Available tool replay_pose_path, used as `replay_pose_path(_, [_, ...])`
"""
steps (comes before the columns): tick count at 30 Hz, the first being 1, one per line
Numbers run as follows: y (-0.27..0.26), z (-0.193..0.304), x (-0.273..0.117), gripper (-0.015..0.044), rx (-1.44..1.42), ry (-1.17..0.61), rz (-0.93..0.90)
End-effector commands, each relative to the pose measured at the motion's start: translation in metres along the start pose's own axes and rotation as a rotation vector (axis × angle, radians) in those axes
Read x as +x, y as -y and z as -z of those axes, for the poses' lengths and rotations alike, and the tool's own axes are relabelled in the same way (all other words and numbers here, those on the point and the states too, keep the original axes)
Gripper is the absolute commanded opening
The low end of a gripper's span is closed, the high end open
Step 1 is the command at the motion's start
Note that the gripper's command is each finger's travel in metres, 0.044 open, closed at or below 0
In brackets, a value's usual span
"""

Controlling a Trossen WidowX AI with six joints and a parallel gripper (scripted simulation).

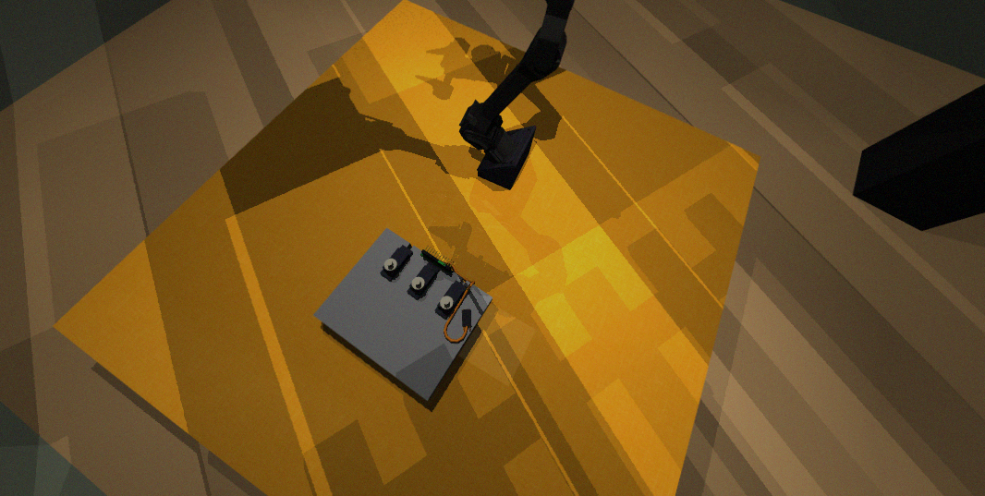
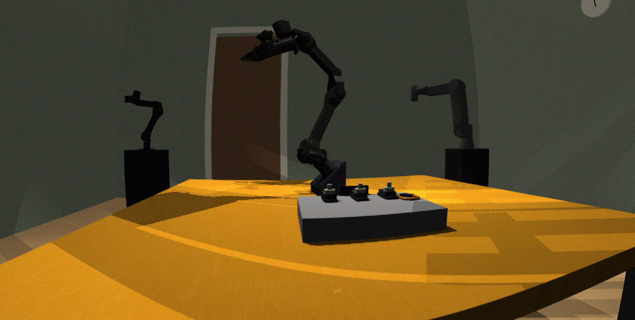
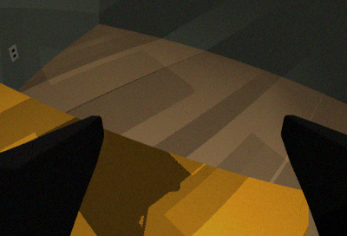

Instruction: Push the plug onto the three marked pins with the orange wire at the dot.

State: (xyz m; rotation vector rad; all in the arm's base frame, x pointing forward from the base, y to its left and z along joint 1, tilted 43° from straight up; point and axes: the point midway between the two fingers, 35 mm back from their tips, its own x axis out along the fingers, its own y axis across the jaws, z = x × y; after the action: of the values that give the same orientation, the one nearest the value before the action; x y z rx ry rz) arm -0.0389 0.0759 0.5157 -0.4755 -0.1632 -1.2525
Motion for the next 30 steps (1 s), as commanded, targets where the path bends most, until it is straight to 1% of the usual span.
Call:
replay_pose_path(1, [0.0, 0.0, 0.001, 0.0374, 0.001, 0.0, -0.002])
replay_pose_path(5, [0.001, 0.001, 0.01, 0.0269, 0.013, -0.001, -0.022])
replay_pose_path(11, [0.0, 0.006, 0.034, 0.0115, 0.049, -0.006, -0.08])
replay_pose_path(15, [-0.002, 0.009, 0.047, 0.0115, 0.069, -0.01, -0.115])
replay_pose_path(20, [-0.01, 0.016, 0.076, 0.0115, 0.106, -0.014, -0.191])
replay_pose_path(28, [-0.038, 0.033, 0.13, 0.0115, 0.177, -0.026, -0.35])
replay_pose_path(30, [-0.047, 0.038, 0.136, 0.0115, 0.174, -0.041, -0.401])
